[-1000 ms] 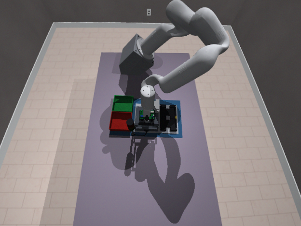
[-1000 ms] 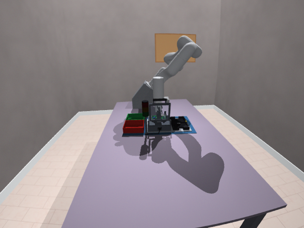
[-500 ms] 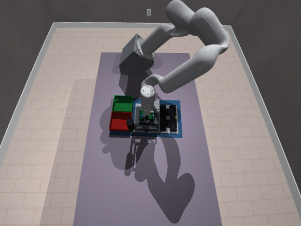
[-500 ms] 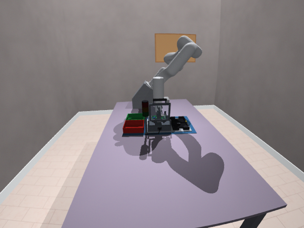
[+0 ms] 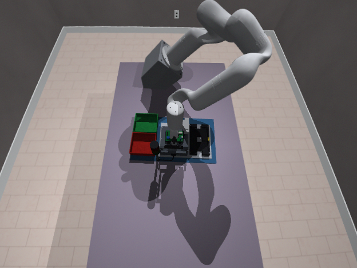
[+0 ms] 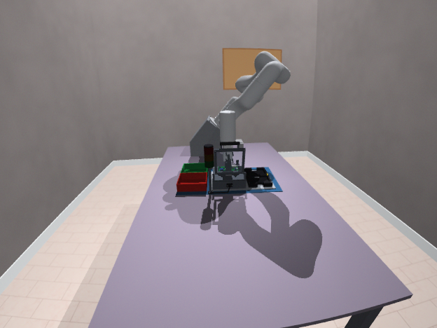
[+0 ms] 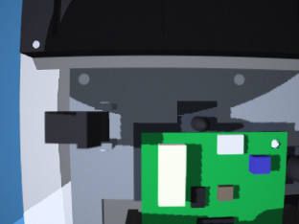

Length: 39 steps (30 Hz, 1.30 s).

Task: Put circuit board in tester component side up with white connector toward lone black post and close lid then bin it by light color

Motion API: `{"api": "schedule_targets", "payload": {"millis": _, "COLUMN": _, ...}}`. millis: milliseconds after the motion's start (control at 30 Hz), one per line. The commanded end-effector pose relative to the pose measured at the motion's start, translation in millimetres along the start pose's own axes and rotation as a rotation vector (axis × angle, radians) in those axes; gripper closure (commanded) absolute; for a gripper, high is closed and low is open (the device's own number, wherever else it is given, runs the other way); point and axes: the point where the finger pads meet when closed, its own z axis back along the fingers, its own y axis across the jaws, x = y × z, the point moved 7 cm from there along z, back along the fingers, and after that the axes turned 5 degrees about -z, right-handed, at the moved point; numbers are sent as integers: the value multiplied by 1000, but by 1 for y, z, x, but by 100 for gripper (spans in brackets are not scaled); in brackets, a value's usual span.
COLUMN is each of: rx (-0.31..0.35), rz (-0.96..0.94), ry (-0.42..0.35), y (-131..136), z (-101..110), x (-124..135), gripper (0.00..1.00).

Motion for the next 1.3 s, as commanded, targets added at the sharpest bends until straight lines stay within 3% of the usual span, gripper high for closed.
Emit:
{"api": "schedule_targets", "payload": {"millis": 0, "rx": 3, "rz": 1, "ry": 0, "y": 1, "z": 1, "x": 0, "gripper": 21}}
{"api": "schedule_targets", "payload": {"millis": 967, "rx": 3, "rz": 1, "ry": 0, "y": 1, "z": -3, "x": 0, "gripper": 21}}
{"api": "schedule_targets", "payload": {"millis": 1000, "rx": 3, "rz": 1, "ry": 0, "y": 1, "z": -3, "x": 0, "gripper": 0}}
{"api": "schedule_targets", "payload": {"millis": 1267, "rx": 3, "rz": 1, "ry": 0, "y": 1, "z": -3, "x": 0, "gripper": 0}}
